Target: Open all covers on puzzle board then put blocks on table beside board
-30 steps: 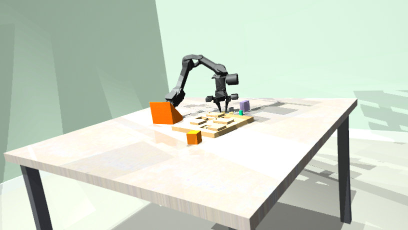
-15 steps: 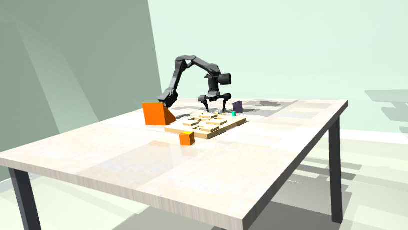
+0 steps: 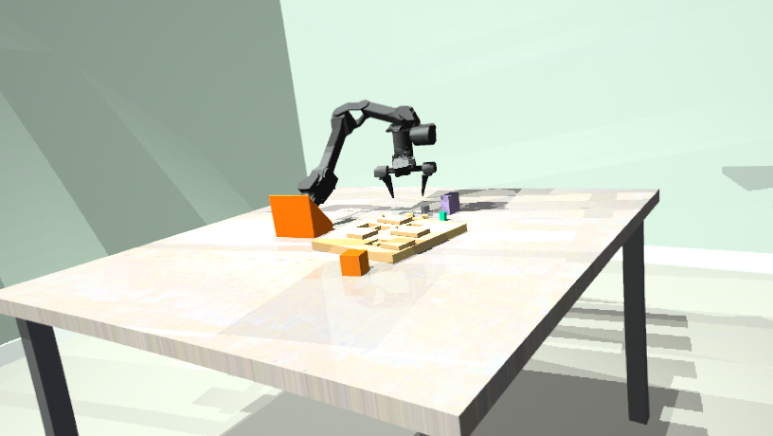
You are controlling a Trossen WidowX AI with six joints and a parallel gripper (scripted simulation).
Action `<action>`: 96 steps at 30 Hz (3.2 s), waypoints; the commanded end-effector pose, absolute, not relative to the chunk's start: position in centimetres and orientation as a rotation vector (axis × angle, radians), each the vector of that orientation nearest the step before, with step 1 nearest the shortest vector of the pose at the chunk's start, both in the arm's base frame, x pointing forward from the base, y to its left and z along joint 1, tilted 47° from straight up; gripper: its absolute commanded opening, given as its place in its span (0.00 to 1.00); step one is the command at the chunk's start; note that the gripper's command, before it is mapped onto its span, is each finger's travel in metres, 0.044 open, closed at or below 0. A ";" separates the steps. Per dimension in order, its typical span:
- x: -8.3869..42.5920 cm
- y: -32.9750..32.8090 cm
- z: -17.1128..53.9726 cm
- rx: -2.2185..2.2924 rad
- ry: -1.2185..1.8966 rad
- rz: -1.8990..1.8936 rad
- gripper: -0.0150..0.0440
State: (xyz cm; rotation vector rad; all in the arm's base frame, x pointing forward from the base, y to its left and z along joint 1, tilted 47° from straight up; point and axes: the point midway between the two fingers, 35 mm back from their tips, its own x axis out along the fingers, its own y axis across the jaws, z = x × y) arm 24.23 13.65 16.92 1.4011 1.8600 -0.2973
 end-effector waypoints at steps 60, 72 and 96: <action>35.9 -4.0 2.0 0.427 1.475 0.778 0.25; 35.7 -8.3 -3.8 -0.222 0.985 1.337 0.25; 35.2 -7.1 -7.2 -0.356 0.858 1.431 0.25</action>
